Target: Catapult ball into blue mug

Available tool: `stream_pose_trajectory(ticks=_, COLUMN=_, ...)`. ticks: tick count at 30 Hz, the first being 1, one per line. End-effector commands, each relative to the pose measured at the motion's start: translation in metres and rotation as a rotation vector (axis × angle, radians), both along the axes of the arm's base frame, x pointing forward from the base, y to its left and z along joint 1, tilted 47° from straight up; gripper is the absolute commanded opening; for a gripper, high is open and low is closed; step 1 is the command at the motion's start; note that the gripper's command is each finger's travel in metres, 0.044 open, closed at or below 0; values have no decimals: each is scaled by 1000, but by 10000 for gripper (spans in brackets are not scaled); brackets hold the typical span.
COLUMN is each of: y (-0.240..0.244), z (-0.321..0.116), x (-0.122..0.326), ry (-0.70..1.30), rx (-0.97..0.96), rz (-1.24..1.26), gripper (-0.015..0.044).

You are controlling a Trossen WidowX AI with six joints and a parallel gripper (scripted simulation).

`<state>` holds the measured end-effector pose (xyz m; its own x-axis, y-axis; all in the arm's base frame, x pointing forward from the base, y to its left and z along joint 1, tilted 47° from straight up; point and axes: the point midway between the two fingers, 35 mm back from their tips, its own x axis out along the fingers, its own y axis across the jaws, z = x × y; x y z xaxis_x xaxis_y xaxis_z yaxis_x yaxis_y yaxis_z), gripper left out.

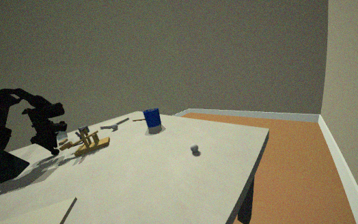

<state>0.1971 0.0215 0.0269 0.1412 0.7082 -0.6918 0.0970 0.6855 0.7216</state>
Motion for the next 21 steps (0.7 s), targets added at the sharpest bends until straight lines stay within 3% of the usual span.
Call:
stream_pose_trajectory(ticks=1, y=6, z=-5, x=-1, ry=9, rx=8, rz=-2, gripper=300)
stream_pose_trajectory(ticks=11, y=16, z=-13, x=0, ry=9, rx=11, rz=-2, gripper=300)
stream_pose_trajectory(ticks=17, y=16, z=-13, x=0, ry=9, rx=11, rz=-2, gripper=142)
stream_pose_trajectory(ticks=21, y=16, z=-13, x=0, ry=9, rx=11, rz=-2, gripper=116)
